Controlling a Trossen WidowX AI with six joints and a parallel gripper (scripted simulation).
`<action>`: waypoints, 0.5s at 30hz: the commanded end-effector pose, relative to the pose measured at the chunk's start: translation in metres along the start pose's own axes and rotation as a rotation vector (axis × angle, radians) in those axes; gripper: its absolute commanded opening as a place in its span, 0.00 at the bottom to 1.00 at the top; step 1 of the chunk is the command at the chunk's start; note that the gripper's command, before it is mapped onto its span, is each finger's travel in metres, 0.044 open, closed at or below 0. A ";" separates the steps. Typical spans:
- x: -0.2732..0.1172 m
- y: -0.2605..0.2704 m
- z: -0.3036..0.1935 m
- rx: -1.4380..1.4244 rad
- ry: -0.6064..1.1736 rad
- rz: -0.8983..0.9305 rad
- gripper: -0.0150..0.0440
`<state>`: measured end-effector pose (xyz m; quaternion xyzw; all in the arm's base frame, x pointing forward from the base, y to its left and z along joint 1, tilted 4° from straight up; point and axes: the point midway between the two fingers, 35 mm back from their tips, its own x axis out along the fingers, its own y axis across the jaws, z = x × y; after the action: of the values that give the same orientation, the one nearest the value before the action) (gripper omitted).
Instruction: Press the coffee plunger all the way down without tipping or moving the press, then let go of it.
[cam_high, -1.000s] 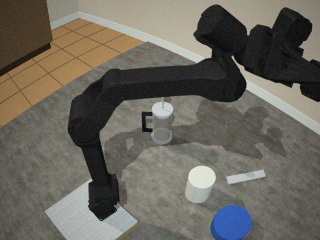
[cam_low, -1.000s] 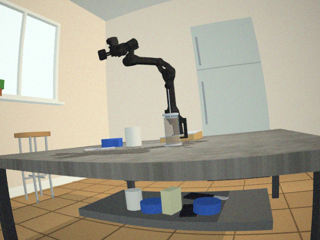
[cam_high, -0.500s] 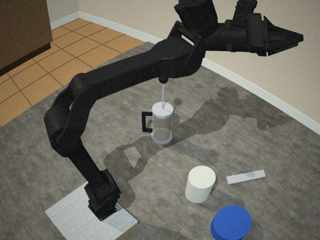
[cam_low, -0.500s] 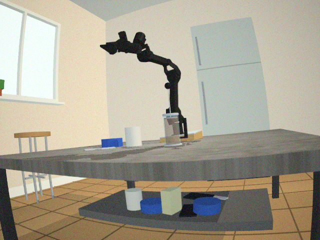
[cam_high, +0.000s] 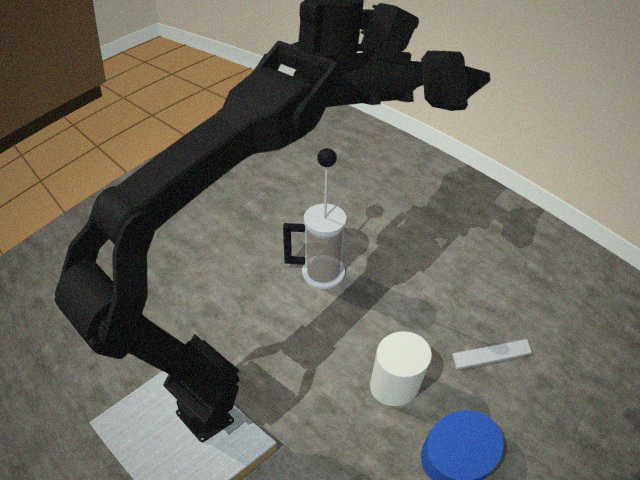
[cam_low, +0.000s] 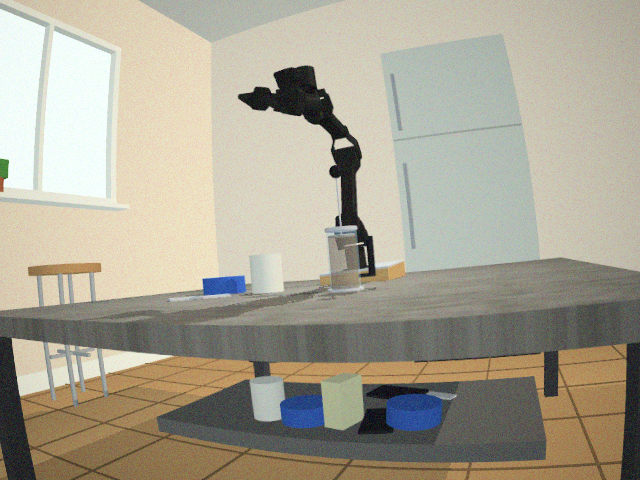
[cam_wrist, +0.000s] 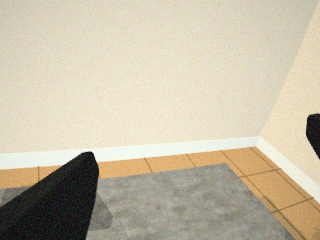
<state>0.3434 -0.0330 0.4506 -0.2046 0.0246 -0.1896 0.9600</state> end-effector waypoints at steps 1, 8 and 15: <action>-0.040 0.067 -0.021 0.086 0.078 0.321 1.00; -0.100 0.132 -0.055 0.176 0.257 0.666 1.00; -0.116 0.149 -0.077 0.191 0.308 0.737 1.00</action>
<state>0.2882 0.0987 0.3376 -0.0753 0.1987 0.1155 0.9703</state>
